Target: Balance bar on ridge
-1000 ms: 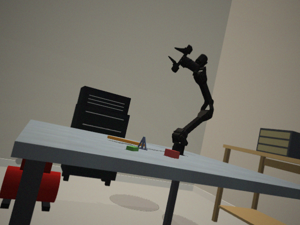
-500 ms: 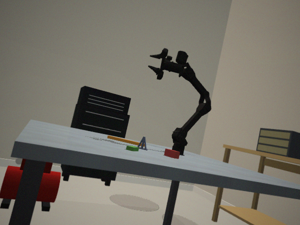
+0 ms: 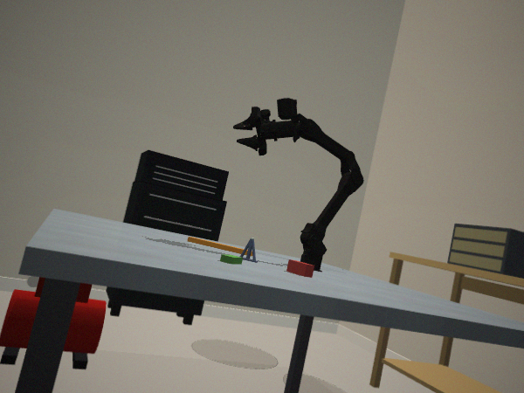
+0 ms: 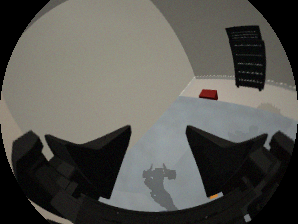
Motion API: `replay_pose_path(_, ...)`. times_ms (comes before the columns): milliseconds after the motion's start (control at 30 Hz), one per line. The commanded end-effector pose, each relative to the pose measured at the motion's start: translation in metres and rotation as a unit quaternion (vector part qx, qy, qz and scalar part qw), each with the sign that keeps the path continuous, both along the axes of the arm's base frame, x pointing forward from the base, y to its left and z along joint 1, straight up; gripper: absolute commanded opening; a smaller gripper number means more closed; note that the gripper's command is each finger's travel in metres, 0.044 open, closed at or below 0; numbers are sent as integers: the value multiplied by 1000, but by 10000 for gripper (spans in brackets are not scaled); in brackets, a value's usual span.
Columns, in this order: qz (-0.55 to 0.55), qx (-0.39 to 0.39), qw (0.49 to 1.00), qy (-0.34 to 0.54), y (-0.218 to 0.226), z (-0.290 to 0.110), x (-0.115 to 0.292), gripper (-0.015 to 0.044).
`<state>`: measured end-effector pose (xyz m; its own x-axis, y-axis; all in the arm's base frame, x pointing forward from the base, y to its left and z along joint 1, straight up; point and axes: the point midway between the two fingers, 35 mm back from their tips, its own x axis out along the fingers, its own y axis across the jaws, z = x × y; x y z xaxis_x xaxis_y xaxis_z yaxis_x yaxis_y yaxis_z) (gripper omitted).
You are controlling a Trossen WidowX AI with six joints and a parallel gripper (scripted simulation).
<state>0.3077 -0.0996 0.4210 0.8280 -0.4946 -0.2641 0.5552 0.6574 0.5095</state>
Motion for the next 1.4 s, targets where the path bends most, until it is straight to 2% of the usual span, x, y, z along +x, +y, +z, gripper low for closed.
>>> replay_pose_path(0,14,-6,996,85,-8,-41,13,315)
replay_pose_path(433,66,25,945,319,-29,-160,21,315)
replay_pose_path(933,150,133,827,525,-36,-275,-20,315)
replay_pose_path(1100,177,176,786,566,-33,-300,-37,315)
replay_pose_path(1367,178,177,784,568,-33,-302,-38,315)
